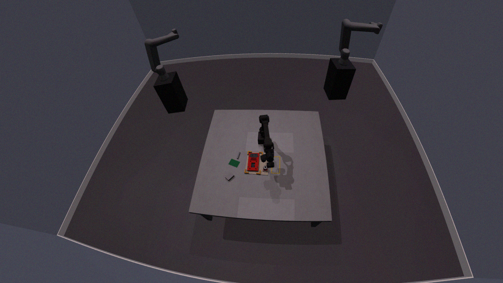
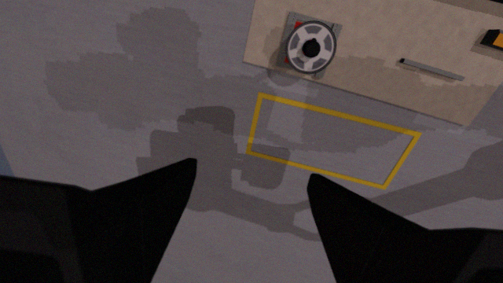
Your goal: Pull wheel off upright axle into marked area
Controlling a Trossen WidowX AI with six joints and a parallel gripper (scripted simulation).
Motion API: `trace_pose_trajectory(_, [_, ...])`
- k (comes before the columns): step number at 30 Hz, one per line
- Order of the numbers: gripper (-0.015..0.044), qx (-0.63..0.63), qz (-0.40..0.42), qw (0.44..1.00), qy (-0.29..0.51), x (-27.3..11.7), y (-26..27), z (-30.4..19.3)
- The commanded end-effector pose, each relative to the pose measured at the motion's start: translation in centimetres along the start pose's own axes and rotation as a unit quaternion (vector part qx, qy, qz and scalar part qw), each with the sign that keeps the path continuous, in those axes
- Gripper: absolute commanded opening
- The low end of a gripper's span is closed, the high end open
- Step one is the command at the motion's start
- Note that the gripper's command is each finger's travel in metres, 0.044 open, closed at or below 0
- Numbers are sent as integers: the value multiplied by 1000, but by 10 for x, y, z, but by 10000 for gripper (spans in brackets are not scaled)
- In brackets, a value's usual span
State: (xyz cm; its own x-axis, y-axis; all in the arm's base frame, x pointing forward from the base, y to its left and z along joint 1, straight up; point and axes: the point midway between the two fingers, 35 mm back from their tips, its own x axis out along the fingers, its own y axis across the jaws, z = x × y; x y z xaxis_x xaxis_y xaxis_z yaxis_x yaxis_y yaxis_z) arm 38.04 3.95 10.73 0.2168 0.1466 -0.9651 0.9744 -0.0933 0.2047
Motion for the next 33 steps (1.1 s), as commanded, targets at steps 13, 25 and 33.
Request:
trace_pose_trajectory(13, [300, 26, -87, 992, -84, 22, -23, 60])
trace_pose_trajectory(25, [300, 26, -87, 992, -84, 93, -34, 72])
trace_pose_trajectory(33, [273, 28, -92, 992, -82, 92, -36, 71])
